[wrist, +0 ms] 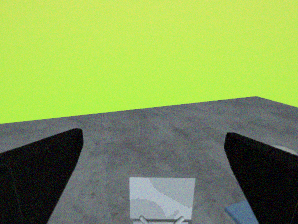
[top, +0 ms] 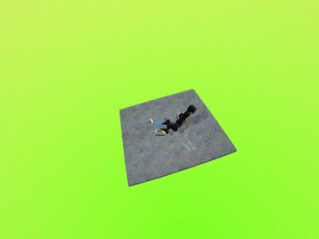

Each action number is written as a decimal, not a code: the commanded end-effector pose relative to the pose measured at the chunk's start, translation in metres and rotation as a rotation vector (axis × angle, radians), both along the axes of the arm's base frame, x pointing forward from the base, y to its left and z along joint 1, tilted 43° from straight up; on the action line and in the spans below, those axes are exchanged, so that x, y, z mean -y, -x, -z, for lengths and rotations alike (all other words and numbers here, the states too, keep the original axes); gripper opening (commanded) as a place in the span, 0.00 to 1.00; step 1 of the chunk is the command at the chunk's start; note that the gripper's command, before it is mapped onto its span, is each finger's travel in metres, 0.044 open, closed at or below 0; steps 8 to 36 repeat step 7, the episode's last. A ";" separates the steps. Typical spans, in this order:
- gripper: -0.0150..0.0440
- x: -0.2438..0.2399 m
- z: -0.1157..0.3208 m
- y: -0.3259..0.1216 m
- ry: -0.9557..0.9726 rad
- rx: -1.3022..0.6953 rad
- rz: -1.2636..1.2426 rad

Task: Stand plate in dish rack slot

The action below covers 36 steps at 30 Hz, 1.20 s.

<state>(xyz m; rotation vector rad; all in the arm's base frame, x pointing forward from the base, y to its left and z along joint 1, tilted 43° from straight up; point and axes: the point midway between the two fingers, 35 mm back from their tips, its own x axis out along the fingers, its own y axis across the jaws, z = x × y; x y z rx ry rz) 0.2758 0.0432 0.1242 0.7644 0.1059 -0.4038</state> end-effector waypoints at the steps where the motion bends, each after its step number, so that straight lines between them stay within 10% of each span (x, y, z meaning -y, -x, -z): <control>1: 0.93 0.004 0.003 -0.001 0.041 -0.042 -0.015; 36: 0.93 0.014 0.014 -0.013 0.171 -0.196 -0.040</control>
